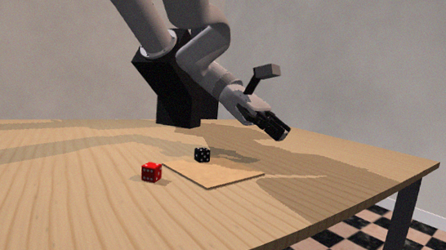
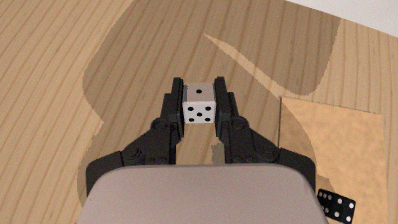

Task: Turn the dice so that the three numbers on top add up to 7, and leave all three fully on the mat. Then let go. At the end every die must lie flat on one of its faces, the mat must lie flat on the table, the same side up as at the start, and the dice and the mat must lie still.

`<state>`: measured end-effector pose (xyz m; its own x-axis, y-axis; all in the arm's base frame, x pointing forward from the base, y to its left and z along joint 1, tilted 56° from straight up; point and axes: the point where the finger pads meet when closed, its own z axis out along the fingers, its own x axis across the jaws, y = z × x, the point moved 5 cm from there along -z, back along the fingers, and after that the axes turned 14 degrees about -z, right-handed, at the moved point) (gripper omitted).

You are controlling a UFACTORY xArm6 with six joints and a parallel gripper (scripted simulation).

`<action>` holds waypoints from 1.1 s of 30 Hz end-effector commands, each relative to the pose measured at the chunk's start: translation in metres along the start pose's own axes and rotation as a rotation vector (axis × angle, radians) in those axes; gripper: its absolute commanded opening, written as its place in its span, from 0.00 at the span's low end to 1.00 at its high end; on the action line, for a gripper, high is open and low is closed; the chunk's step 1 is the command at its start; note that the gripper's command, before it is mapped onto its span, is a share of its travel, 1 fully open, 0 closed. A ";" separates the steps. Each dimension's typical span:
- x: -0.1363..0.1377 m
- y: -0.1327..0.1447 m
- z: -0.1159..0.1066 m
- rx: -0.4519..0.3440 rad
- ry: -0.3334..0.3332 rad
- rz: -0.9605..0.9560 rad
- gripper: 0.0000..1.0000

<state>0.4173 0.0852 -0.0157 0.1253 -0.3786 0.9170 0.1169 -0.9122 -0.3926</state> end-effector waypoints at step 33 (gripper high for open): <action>-0.008 0.032 0.018 0.002 -0.001 0.000 0.21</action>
<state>0.4381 0.0613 -0.0373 0.1256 -0.3784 0.9171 0.1181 -0.9121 -0.3926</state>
